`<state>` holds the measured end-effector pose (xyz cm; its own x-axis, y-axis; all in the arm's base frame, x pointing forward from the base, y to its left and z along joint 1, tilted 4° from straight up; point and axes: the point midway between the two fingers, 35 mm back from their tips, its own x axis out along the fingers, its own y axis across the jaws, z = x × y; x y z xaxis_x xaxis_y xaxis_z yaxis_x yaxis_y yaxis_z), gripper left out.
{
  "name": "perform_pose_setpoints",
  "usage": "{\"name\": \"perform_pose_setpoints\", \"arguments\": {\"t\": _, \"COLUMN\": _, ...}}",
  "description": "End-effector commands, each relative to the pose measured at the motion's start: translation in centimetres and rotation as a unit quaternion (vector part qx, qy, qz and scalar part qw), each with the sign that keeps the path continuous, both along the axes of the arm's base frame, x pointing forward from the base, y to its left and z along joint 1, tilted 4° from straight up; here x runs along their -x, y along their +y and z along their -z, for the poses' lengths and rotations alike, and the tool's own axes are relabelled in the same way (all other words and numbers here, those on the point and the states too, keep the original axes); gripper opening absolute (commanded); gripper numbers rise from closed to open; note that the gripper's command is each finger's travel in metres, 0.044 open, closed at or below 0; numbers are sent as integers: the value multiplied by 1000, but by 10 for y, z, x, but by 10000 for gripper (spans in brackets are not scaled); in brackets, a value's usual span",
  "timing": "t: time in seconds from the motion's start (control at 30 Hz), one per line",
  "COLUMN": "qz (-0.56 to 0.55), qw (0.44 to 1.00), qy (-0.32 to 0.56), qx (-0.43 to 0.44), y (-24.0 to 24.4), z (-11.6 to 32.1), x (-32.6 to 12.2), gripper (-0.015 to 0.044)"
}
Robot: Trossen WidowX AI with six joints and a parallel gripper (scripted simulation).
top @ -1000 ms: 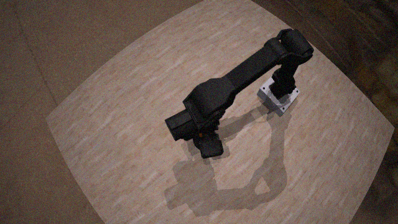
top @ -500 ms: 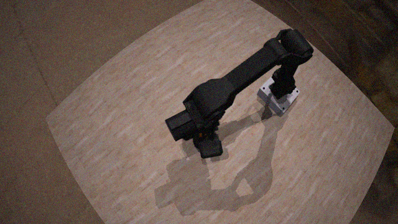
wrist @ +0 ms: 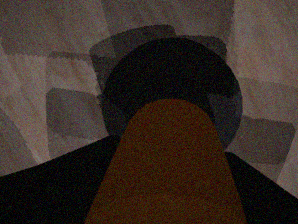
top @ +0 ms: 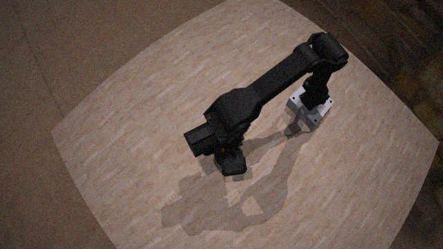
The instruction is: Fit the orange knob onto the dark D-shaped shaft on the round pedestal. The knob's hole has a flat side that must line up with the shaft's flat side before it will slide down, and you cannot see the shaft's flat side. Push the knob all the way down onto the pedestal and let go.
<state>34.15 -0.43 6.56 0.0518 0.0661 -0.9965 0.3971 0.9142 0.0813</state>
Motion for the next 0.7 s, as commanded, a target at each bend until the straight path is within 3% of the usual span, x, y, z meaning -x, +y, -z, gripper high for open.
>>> {"name": "perform_pose_setpoints", "arguments": {"t": 0.0, "qz": 3, "qw": 1000, "qy": 0, "qx": 0, "y": 0, "z": 0, "x": 0, "gripper": 0}}
{"name": "perform_pose_setpoints", "arguments": {"t": 0.67, "qz": -4, "qw": 1000, "qy": 0, "qx": 0, "y": 0, "z": 1, "x": 0, "gripper": 0}}
